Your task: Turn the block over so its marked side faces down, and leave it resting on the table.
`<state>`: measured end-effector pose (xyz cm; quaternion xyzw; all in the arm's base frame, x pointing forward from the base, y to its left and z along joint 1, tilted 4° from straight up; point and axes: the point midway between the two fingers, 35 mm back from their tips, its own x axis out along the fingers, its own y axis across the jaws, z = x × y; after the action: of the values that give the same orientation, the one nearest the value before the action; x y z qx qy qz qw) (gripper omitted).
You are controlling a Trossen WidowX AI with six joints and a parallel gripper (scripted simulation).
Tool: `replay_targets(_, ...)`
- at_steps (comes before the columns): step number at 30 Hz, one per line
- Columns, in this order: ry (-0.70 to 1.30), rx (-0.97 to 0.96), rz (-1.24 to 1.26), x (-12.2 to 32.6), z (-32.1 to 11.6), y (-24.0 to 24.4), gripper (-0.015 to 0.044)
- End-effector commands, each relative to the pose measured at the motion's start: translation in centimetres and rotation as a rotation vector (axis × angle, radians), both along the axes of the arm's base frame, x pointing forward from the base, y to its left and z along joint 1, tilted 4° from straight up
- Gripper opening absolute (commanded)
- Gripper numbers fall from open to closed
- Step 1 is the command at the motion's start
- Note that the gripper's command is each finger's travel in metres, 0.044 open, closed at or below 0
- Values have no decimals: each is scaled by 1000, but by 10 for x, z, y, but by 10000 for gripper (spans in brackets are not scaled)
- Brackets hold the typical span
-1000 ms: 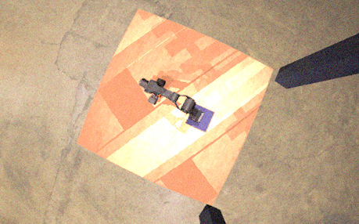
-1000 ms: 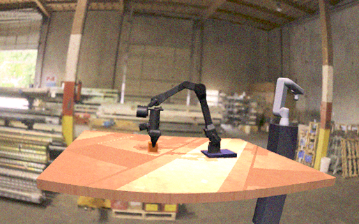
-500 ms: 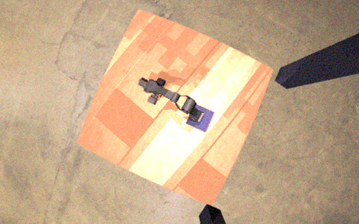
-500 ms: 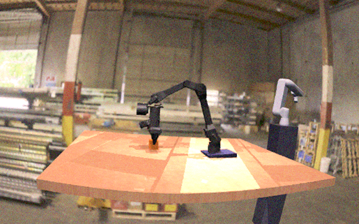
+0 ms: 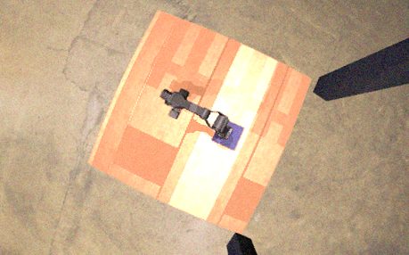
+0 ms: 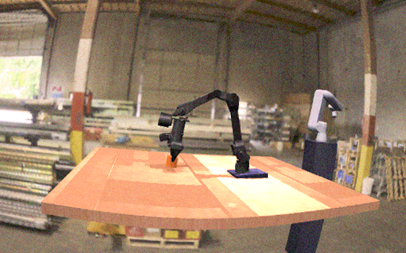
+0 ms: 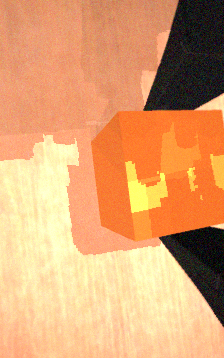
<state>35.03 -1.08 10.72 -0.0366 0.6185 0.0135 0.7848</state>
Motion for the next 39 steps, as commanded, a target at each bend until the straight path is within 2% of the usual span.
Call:
replay_targets(1,-66,8,4,0,1,0,0)
replay_targets(20,-363,24,20,-5,-1,0,0)
replay_targets(26,-388,25,21,-5,-2,0,0)
replay_targets(39,-589,44,23,9,-24,-2,0)
